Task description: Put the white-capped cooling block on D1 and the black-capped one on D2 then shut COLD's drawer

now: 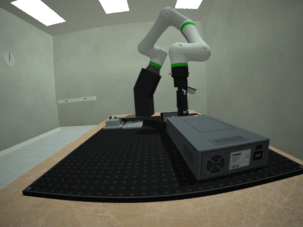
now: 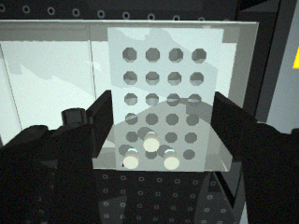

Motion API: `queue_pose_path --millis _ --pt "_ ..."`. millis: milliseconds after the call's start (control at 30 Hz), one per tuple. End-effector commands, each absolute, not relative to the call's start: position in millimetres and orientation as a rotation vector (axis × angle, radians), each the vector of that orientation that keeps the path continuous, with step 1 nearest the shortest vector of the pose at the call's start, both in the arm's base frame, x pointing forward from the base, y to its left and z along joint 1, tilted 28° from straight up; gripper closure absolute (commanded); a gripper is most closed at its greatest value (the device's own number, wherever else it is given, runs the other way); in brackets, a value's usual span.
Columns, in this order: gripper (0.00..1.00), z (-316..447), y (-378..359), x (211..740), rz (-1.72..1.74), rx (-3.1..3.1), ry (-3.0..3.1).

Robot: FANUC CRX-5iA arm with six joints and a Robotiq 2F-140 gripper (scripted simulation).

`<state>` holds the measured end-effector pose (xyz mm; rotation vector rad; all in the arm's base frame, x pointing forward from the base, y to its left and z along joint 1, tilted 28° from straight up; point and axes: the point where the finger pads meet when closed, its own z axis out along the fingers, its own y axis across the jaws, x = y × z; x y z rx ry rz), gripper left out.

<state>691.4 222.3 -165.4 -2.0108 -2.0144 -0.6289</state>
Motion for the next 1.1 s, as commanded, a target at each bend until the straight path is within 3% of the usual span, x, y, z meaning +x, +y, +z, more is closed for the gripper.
queue_pose_path --millis 0,1067 --pt "0.9 -163 221 692 -0.631 -2.012 -2.015" --pt "0.9 -146 213 690 -0.631 -2.012 -2.015"
